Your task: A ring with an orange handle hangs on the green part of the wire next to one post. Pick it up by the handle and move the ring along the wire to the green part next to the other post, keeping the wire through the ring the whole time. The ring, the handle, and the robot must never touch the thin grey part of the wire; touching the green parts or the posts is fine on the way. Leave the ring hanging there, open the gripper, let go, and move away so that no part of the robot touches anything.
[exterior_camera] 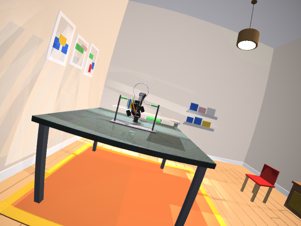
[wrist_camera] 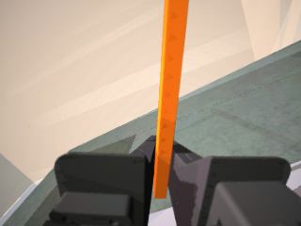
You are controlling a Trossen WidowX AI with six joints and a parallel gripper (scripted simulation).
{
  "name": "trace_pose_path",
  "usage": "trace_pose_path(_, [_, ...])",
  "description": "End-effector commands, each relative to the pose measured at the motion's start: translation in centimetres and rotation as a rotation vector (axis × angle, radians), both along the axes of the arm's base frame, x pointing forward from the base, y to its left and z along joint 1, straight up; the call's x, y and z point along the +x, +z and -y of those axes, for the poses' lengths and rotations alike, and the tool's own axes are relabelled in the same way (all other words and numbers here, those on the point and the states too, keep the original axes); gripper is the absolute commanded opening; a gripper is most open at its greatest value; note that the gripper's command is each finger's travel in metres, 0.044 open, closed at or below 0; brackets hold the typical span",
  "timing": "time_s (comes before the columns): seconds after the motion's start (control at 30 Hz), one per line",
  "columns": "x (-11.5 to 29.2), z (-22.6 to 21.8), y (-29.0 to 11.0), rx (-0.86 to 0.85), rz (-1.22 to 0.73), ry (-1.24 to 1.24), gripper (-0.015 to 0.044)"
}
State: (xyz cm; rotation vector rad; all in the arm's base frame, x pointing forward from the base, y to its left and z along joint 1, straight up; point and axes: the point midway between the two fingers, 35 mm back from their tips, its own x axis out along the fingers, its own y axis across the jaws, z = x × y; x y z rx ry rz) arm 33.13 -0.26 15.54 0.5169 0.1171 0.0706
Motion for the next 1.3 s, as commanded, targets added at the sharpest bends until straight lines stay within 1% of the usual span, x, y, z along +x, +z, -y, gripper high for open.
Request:
trace_pose_path(0.0, [-0.3, -0.8, 1.2, 0.057, -0.004, 0.010, -0.0150])
trace_pose_path(0.33, [-1.5, -2.3, 2.6, 0.182, -0.083, 0.060, -0.0150])
trace_pose_path(1.27, [-3.3, -4.3, 5.2, 0.374, -0.205, 0.150, -0.0150])
